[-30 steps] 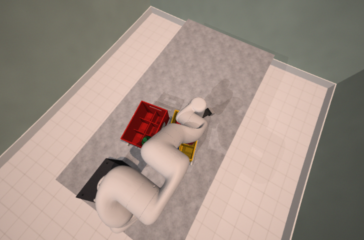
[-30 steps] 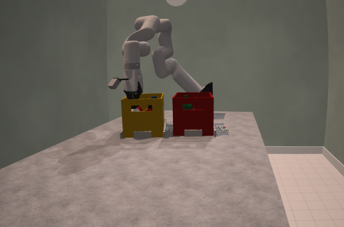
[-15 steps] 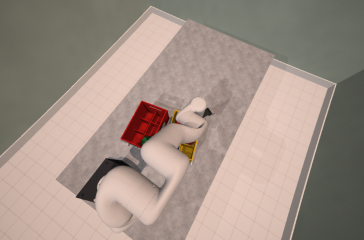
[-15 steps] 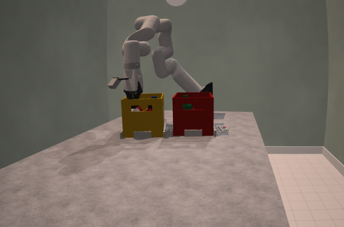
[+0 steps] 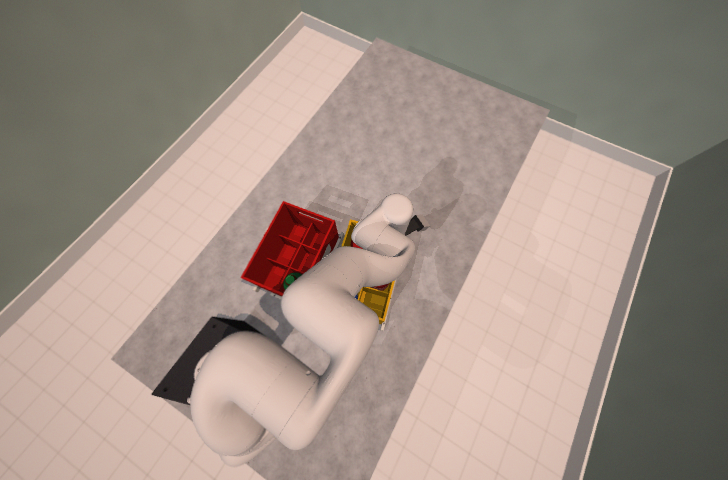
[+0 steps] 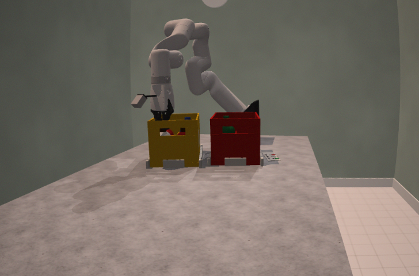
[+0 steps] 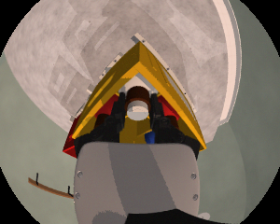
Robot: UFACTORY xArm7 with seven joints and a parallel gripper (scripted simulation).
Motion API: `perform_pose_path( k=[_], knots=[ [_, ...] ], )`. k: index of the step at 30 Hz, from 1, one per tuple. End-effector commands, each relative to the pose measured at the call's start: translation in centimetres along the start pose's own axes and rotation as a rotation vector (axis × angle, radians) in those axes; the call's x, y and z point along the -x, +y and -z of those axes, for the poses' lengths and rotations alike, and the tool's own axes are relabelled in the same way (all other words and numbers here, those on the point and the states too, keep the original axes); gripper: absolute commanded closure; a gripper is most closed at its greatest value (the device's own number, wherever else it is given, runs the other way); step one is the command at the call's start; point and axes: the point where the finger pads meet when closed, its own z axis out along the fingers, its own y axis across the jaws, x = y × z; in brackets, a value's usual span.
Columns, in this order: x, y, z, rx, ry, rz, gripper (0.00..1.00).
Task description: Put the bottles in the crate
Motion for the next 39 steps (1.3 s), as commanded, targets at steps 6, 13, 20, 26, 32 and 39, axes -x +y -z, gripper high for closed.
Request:
perform_pose_path(
  k=[6, 13, 20, 26, 32, 39],
  knots=[
    [-0.1, -0.1, 0.4, -0.003, 0.004, 0.001, 1.00],
    [-0.1, -0.1, 1.2, -0.003, 0.004, 0.001, 1.00],
    [-0.1, -0.1, 2.4, -0.003, 0.005, 0.001, 1.00],
    [-0.1, -0.1, 3.4, -0.003, 0.005, 0.001, 1.00],
    [-0.1, -0.1, 4.0, -0.003, 0.005, 0.001, 1.00],
    [-0.1, -0.1, 5.2, -0.003, 0.005, 0.001, 1.00]
  ],
)
